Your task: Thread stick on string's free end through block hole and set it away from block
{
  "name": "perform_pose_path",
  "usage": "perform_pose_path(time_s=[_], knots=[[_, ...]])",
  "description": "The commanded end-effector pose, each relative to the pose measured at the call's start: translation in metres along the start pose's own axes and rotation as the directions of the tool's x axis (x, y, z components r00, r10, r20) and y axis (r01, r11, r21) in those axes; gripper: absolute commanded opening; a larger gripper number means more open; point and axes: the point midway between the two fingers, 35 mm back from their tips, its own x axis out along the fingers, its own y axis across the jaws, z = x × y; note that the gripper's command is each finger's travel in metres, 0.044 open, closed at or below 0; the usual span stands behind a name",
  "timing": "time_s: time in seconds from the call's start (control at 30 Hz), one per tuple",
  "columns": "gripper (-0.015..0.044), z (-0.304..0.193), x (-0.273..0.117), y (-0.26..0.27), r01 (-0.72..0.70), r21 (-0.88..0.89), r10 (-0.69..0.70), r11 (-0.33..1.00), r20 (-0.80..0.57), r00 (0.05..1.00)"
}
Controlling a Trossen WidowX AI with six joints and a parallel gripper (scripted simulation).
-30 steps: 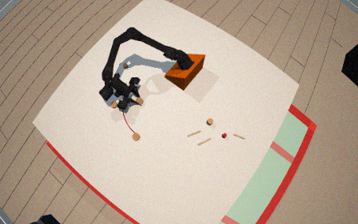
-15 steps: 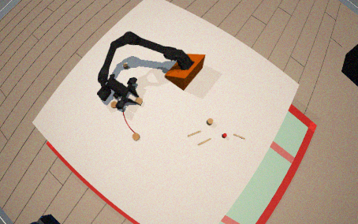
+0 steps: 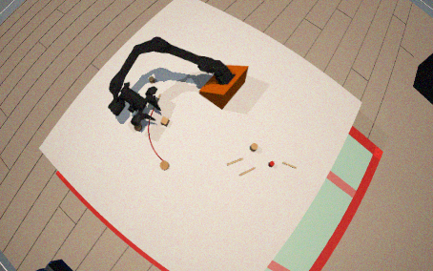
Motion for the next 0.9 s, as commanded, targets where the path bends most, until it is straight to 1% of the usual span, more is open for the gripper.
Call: perform_pose_path(time_s=[0.0, 0.33, 0.37, 0.4, 0.43, 0.5, 0.57, 0.6, 0.7, 0.77, 0.87], knots=[[0.0241, -0.002, -0.005, -0.001, 0.001, 0.007, -0.001, 1.000, -0.005, 1.000], [0.0241, -0.002, -0.005, -0.001, 0.001, 0.007, -0.001, 1.000, -0.005, 1.000], [0.0267, -0.002, -0.004, -0.001, 0.005, -0.018, -0.005, 1.000, 0.004, 1.000], [0.0294, -0.002, -0.002, -0.001, 0.013, -0.075, -0.011, 0.997, 0.023, 1.000], [0.0320, -0.004, 0.001, 0.000, 0.030, -0.170, -0.021, 0.985, 0.054, 0.998], [0.0372, -0.006, 0.007, 0.001, 0.090, -0.388, -0.042, 0.917, 0.130, 0.991], [0.0425, -0.009, 0.014, 0.002, 0.169, -0.577, -0.057, 0.799, 0.208, 0.977], [0.0440, -0.011, 0.016, 0.002, 0.213, -0.657, -0.062, 0.723, 0.246, 0.967], [0.0440, -0.015, 0.024, 0.003, 0.353, -0.824, -0.070, 0.444, 0.360, 0.930], [0.0440, -0.017, 0.028, 0.004, 0.438, -0.869, -0.070, 0.228, 0.434, 0.898], [0.0440, -0.022, 0.033, 0.004, 0.532, -0.839, -0.061, -0.110, 0.540, 0.839]])
